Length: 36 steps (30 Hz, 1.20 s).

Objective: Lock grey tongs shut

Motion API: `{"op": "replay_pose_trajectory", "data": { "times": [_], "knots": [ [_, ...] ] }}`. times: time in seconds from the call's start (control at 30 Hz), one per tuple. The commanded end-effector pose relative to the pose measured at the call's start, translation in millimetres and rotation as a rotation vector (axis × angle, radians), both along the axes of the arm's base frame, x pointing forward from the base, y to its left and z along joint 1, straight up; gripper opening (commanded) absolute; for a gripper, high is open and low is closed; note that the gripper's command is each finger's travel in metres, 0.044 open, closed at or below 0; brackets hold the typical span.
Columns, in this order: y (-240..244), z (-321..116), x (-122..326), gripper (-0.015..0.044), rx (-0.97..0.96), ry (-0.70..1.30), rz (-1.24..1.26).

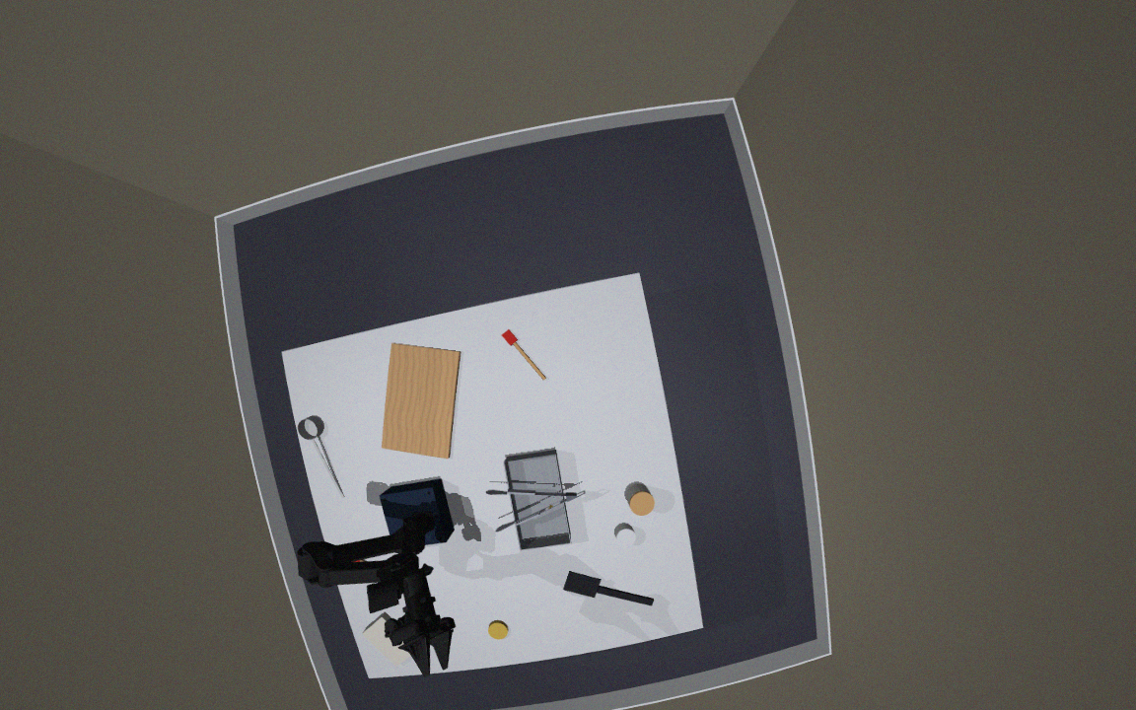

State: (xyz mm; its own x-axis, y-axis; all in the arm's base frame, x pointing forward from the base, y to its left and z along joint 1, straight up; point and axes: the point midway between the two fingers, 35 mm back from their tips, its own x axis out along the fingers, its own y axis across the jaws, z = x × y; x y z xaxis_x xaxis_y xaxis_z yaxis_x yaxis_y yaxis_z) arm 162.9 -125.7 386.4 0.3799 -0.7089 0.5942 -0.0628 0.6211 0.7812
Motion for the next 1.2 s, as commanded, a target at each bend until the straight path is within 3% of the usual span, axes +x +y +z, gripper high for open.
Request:
{"op": "replay_pose_trajectory", "data": {
  "times": [0.0, 0.17, 0.33, 0.67, 0.9, 1.17],
  "knots": [
    [0, 0, 0, 0.0426, 0.000, 0.000, 0.000],
    [2, 0, 35, 0.0440, -0.022, 0.160, 0.022],
    [10, -15, 115, 0.0440, -0.083, 0.543, 0.090],
    [53, -109, 241, 0.0440, -0.254, 1.346, 0.352],
    [90, -186, 270, 0.0440, -0.364, 1.803, 0.599],
    [137, -267, 253, 0.0440, -0.457, 2.307, 1.002]
  ]
}}
